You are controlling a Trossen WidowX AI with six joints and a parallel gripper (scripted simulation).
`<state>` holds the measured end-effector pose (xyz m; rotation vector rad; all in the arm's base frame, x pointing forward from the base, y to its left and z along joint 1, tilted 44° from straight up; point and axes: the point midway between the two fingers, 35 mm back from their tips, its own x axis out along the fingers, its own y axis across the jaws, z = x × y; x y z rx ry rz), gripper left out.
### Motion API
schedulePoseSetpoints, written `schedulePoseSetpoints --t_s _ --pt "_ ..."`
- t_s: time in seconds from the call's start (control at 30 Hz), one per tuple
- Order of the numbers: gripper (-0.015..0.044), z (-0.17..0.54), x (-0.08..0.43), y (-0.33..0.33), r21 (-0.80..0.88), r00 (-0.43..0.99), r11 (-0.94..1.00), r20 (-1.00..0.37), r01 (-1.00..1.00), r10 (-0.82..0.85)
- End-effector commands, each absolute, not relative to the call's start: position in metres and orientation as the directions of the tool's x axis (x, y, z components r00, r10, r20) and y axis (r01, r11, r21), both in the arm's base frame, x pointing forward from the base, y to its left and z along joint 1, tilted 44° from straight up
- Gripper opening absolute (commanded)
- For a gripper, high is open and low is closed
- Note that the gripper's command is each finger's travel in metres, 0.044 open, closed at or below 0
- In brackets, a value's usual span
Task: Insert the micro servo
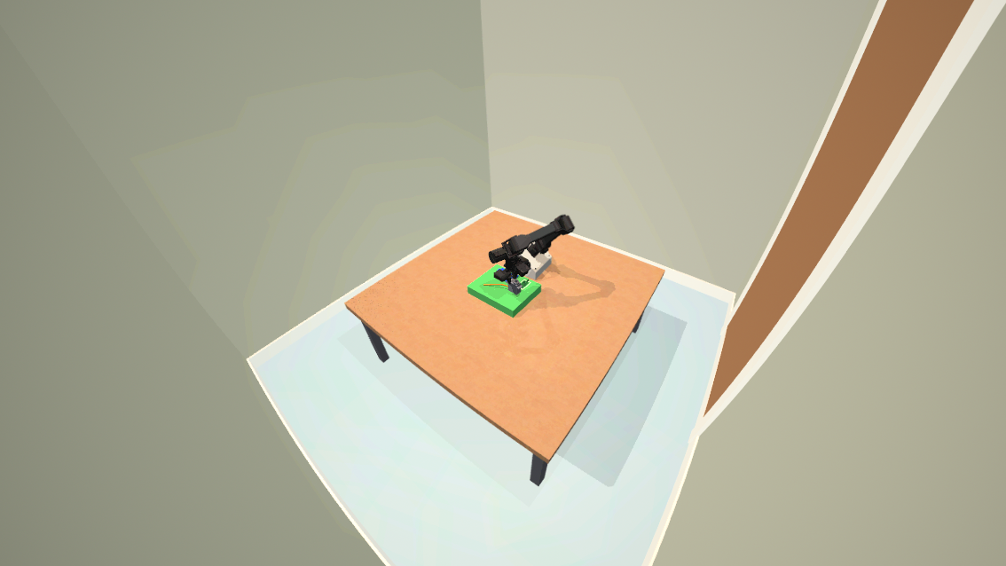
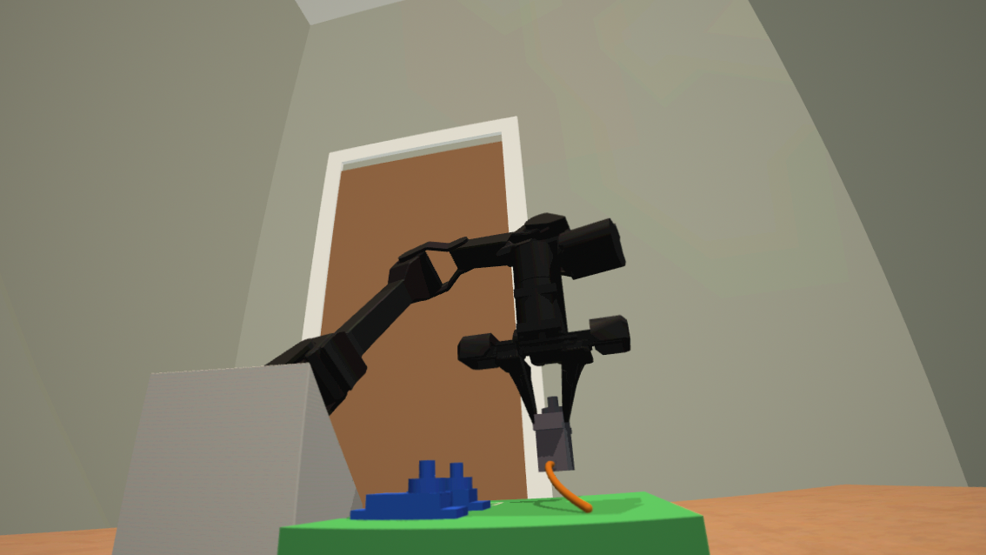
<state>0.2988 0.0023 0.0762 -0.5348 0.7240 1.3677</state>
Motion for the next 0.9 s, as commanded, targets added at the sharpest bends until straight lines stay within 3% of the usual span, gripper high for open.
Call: schedulePoseSetpoints --t_s 0.0,0.4,0.87 --pt "0.0 0.0768 0.2985 0.0025 0.166 0.048 0.246 -0.73 -0.955 0.682" --pt "0.0 0.0768 0.2985 0.0024 0.418 0.048 0.501 -0.73 -0.758 0.682" --pt "0.0 0.0769 0.2985 0.0024 0.621 0.048 0.691 -0.73 -0.371 0.682"
